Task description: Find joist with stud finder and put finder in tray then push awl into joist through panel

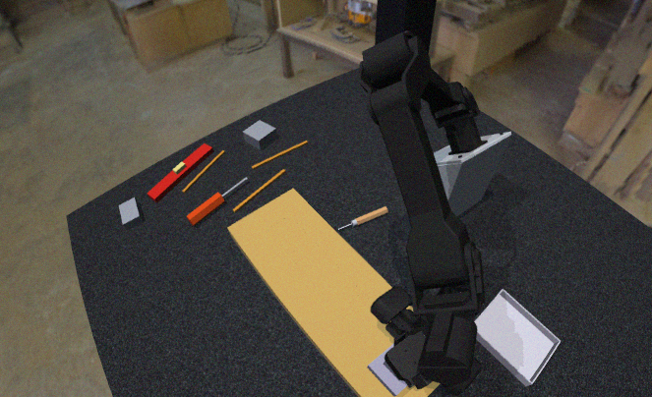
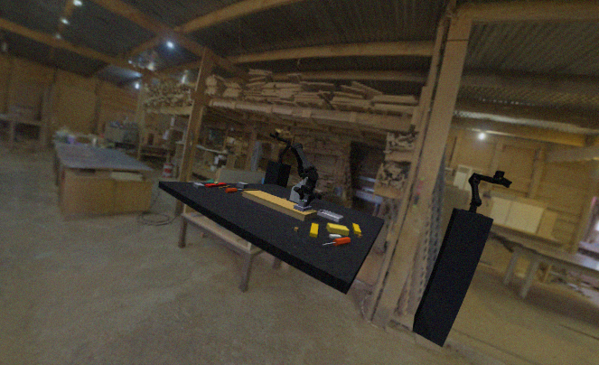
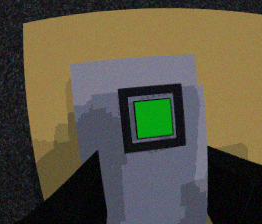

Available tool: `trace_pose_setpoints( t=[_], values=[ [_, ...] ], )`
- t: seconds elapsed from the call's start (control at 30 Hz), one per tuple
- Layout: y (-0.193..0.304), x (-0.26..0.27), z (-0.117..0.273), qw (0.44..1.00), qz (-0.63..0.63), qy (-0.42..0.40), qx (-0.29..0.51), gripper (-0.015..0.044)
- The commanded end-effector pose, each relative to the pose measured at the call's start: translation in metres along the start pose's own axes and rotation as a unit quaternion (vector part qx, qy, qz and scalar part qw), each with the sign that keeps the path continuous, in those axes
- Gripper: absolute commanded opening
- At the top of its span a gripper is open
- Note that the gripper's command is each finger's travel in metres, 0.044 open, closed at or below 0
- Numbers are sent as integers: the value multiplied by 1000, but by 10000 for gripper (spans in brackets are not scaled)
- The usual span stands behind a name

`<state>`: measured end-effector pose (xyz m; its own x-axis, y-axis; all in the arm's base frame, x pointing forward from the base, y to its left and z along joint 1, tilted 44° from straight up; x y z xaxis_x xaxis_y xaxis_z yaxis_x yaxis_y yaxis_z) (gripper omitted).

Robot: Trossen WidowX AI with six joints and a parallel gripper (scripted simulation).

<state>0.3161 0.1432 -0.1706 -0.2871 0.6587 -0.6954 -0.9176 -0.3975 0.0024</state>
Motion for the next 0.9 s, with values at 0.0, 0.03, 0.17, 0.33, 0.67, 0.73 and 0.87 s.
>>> trace_pose_setpoints(
  t=[0.0,0.03,0.17,0.33,0.67,0.73,0.87],
  values=[
    [3,-17,-1,1000,-1,4,2,0],
    [4,-20,-1,1000,-1,5,2,0],
    [7,-33,-2,1000,-1,5,3,0],
    [10,-49,-2,1000,0,5,3,0],
    [17,-82,-2,1000,0,6,4,0],
    [18,-88,-2,1000,0,6,4,0],
    [21,-101,-2,1000,1,7,4,0]
  ],
)
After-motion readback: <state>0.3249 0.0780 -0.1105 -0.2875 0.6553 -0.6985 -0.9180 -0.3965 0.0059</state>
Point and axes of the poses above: the point midway between the two fingers, 35 mm back from their tips, its own z axis back along the fingers, its own x axis across the jaws, y = z × x, the point moved 7 cm from there along z, back along the fingers, and after that the axes turned 12 degrees about z, right-handed, at the moved point
